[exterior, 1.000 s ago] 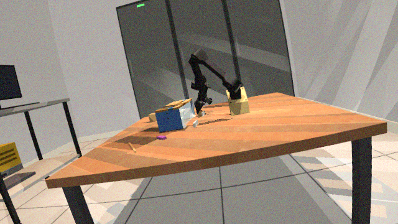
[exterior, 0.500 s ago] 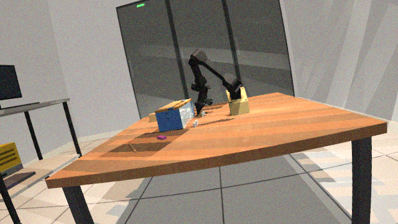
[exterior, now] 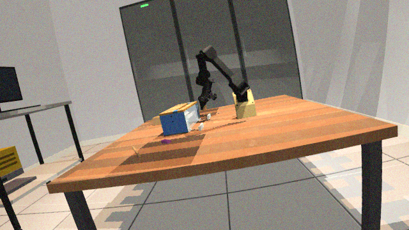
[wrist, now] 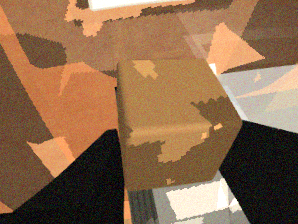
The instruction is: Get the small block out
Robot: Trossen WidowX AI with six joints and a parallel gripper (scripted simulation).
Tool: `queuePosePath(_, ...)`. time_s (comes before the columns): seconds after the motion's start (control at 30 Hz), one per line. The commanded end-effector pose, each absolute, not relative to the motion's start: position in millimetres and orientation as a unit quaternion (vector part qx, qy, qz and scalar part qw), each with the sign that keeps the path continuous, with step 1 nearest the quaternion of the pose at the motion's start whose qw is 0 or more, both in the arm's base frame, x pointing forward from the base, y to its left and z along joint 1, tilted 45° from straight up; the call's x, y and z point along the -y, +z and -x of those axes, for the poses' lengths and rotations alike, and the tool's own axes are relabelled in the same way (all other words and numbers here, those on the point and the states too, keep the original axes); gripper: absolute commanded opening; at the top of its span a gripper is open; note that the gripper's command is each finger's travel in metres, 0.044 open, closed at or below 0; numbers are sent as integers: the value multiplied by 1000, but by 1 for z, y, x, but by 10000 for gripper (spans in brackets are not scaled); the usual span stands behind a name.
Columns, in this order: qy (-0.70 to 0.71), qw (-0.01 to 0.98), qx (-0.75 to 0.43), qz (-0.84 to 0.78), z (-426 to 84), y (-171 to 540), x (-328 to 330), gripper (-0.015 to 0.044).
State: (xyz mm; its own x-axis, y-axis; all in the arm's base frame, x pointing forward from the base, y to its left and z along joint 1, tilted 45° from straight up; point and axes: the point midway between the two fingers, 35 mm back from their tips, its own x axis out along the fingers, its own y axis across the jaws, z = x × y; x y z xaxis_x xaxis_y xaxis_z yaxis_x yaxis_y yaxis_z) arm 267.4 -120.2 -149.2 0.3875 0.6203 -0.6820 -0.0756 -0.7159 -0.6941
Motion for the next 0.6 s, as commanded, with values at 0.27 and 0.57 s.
queuePosePath(0.27, 536, 354, 132, 755, -262, -113, 135, 0)
queuePosePath(0.57, 543, 379, 81, 745, -252, -80, 143, 0)
